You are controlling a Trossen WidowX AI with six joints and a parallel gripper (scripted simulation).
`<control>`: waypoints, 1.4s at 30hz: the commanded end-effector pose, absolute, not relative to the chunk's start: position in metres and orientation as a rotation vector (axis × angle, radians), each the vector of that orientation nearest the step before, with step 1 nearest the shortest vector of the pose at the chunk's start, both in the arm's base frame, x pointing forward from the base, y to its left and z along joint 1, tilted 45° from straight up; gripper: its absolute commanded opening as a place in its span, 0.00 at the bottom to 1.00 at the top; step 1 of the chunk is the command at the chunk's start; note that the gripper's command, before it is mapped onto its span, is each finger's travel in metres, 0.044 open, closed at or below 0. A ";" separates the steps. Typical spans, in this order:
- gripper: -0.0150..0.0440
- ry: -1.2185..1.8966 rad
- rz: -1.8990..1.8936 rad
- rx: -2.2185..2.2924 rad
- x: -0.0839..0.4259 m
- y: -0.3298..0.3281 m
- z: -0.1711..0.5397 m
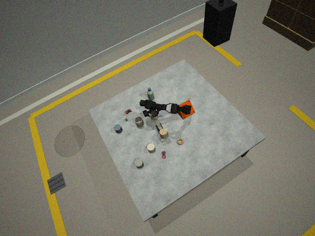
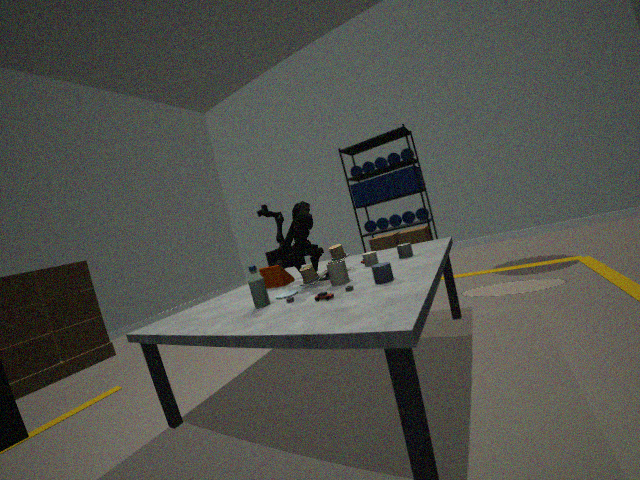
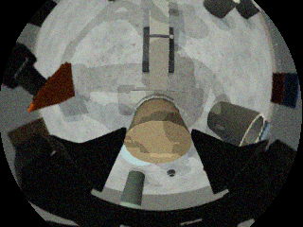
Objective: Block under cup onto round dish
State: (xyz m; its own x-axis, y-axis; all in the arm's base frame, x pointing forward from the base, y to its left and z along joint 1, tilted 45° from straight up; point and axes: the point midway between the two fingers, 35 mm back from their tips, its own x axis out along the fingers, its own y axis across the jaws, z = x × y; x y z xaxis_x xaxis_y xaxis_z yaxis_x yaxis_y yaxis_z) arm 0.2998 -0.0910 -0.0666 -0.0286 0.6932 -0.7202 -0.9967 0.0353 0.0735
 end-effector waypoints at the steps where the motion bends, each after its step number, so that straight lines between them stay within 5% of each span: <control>1: 1.00 0.695 1.471 -0.554 0.298 -0.085 -0.072; 10: 1.00 0.694 1.472 -0.553 0.297 -0.076 -0.080; 13: 0.87 0.694 1.472 -0.553 0.297 -0.076 -0.080; 22: 0.76 0.694 1.472 -0.553 0.297 -0.076 -0.080; 33: 0.28 0.695 1.471 -0.554 0.299 -0.083 -0.074; 42: 0.25 0.696 1.470 -0.555 0.301 -0.092 -0.067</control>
